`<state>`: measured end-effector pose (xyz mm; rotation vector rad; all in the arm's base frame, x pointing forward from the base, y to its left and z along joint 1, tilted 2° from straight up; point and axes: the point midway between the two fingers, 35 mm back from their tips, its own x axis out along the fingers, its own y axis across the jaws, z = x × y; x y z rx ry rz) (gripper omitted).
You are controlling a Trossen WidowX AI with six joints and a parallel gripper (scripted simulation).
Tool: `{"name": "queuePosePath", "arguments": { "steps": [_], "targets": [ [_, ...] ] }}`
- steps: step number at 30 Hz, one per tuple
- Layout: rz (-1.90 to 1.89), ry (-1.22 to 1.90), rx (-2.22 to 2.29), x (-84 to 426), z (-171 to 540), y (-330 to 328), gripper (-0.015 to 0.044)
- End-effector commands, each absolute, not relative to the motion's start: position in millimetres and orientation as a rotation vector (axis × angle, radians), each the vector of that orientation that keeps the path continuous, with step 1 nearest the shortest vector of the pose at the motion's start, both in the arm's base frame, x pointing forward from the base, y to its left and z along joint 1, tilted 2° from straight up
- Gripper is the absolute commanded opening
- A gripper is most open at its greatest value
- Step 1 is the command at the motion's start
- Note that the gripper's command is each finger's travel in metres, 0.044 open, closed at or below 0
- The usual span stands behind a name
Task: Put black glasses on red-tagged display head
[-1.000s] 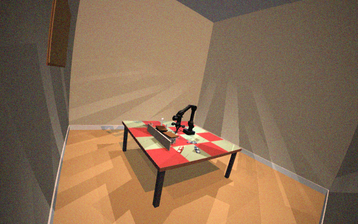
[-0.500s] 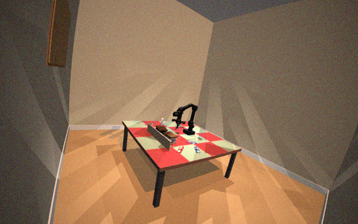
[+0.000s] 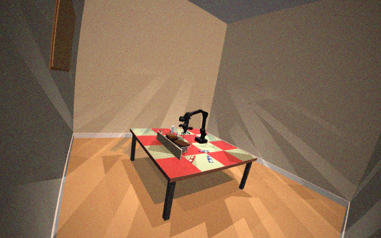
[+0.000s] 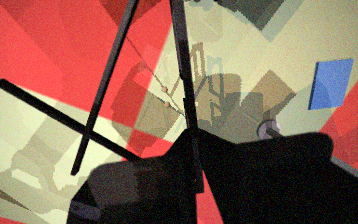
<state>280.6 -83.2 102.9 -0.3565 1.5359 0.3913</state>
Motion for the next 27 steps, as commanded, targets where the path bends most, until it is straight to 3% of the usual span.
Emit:
{"name": "queuePosePath", "arguments": {
  "steps": [1,27],
  "targets": [
    [0.361,1.536,-0.340,283.9,105.6,-103.1,0.0000],
    [0.131,1.569,-0.130,251.5,101.3,-261.8,0.0000]
  ]
}}
